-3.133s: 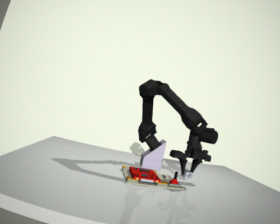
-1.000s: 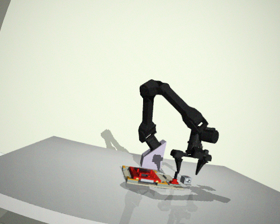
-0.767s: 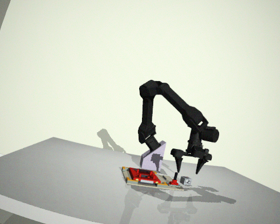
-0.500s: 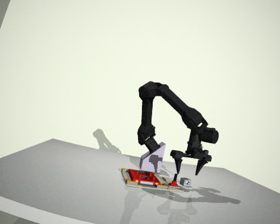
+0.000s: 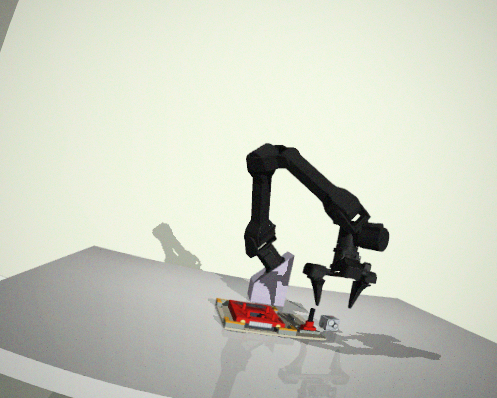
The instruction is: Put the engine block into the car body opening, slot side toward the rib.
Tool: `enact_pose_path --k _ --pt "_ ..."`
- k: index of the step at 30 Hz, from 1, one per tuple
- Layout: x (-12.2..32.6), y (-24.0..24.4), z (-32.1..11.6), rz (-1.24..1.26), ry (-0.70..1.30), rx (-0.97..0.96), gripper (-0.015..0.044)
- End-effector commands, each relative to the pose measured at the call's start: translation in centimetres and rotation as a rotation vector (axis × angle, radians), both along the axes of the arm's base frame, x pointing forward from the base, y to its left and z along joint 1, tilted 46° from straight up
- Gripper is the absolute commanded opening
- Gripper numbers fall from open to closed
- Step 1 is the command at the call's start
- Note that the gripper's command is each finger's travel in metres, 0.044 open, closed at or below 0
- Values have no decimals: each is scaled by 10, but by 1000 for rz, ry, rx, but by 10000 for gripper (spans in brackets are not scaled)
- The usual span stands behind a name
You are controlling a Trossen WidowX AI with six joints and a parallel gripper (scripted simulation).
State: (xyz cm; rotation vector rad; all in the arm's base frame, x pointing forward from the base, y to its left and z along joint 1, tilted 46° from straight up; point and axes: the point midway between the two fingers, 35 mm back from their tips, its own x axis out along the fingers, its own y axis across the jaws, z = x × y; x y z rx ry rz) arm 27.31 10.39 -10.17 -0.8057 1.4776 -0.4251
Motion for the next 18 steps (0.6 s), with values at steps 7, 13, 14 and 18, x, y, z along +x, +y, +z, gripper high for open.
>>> enact_pose_path --k 7,13,14,18 --pt "1 -12 -11 -3 4 -2 440" --pt "2 -19 -18 -3 4 -3 440" --pt "2 -20 -19 -3 4 -3 440" --pt "3 -24 -23 -3 4 -3 440"
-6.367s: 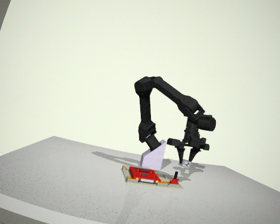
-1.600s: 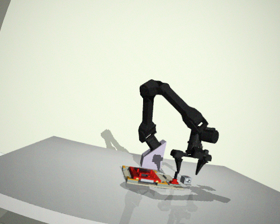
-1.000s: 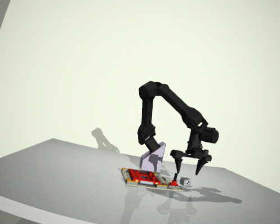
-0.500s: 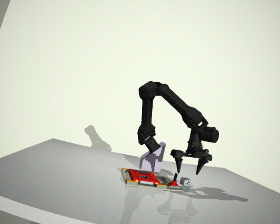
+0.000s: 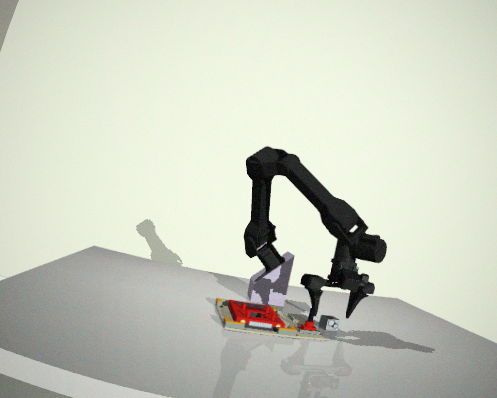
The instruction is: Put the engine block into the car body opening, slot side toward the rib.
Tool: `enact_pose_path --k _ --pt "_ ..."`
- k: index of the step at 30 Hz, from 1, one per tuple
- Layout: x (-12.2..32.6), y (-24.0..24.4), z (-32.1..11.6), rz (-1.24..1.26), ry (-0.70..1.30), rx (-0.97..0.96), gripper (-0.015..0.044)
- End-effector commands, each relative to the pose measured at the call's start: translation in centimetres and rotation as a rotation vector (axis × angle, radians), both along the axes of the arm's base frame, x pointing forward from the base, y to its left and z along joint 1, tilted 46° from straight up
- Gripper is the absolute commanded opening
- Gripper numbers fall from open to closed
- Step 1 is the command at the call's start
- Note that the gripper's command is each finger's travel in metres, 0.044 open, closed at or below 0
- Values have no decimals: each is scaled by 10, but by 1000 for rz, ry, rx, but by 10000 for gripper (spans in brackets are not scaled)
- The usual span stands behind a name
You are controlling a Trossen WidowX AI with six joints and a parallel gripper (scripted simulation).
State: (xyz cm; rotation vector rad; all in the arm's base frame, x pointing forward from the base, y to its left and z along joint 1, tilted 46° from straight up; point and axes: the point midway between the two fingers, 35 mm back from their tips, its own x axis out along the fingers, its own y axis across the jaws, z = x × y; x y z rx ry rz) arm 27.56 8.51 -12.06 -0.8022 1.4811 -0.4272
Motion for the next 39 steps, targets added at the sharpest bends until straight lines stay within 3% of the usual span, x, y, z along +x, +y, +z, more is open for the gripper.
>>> enact_pose_path --k 1,5,17,24,27,39 --pt "0 -7 -5 2 2 -4 440" --pt "0 -9 -8 2 2 -5 440" --pt "0 -9 -8 2 2 -5 125" --pt "0 -9 -8 2 2 -5 78" --pt "1 -8 -7 2 2 -4 0" --pt "2 19 15 3 3 1 0"
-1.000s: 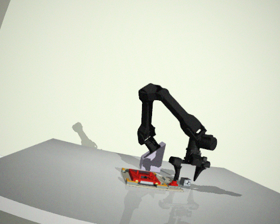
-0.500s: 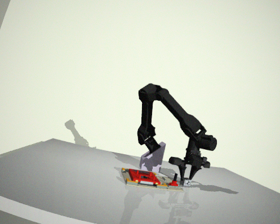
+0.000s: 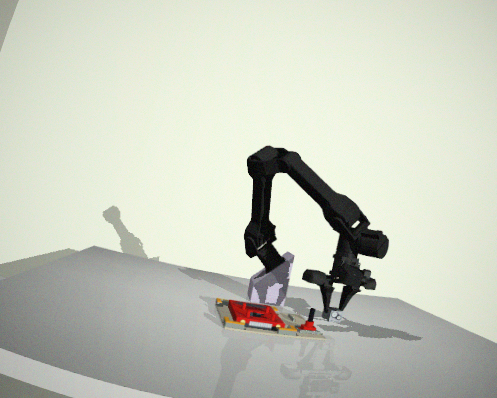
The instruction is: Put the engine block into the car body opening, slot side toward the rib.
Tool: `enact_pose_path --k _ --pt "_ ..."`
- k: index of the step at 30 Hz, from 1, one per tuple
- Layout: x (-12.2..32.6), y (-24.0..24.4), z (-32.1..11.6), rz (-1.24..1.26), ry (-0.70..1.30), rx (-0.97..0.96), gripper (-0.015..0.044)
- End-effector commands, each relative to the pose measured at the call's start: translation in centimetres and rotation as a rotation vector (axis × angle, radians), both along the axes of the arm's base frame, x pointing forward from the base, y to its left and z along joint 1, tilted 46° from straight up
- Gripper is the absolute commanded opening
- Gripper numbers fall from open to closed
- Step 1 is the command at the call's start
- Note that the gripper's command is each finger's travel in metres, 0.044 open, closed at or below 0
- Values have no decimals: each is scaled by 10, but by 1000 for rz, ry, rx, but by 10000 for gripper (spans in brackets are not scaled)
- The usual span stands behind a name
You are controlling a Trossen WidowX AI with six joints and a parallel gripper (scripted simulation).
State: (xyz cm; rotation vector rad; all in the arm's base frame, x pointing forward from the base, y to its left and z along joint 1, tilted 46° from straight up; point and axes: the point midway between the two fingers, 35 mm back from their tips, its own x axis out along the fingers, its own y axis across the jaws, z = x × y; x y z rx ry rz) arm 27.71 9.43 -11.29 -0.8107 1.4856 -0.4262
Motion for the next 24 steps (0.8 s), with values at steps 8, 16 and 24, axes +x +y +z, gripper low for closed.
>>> enact_pose_path --k 8,16,24 --pt "0 28 24 0 -3 8 0" --pt "-3 45 42 0 -3 8 0" --pt "-8 62 61 -1 -3 6 0"
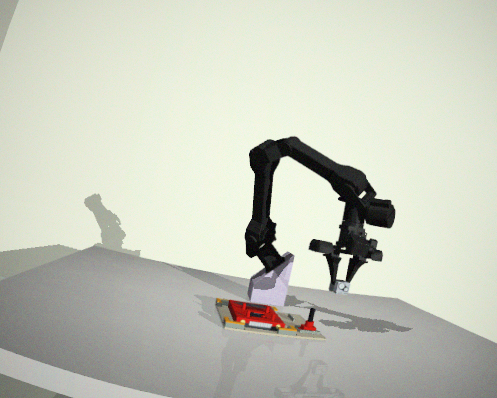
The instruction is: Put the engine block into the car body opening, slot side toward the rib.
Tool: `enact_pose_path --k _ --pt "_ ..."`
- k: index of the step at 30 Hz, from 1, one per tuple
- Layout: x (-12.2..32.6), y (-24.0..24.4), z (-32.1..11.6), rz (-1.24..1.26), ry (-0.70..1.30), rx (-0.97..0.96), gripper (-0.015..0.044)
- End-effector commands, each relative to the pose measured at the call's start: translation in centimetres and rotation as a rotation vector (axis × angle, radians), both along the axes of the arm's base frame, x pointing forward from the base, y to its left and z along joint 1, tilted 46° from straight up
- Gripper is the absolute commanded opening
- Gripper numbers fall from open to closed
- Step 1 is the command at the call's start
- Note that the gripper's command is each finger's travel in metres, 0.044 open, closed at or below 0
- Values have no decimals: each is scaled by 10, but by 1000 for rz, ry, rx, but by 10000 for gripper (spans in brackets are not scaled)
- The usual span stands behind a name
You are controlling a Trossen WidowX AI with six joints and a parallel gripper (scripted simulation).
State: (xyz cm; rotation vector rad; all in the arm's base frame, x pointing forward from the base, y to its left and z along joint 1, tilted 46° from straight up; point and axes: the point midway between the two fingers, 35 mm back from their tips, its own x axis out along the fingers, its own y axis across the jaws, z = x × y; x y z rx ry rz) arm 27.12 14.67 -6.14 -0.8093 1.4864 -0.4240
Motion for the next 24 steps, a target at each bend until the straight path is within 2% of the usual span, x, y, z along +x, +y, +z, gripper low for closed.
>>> enact_pose_path --k 1,9,24 --pt "-3 11 12 -1 -3 4 0" --pt "-5 17 21 12 10 2 0" --pt "13 -4 31 320 310 -17 0"
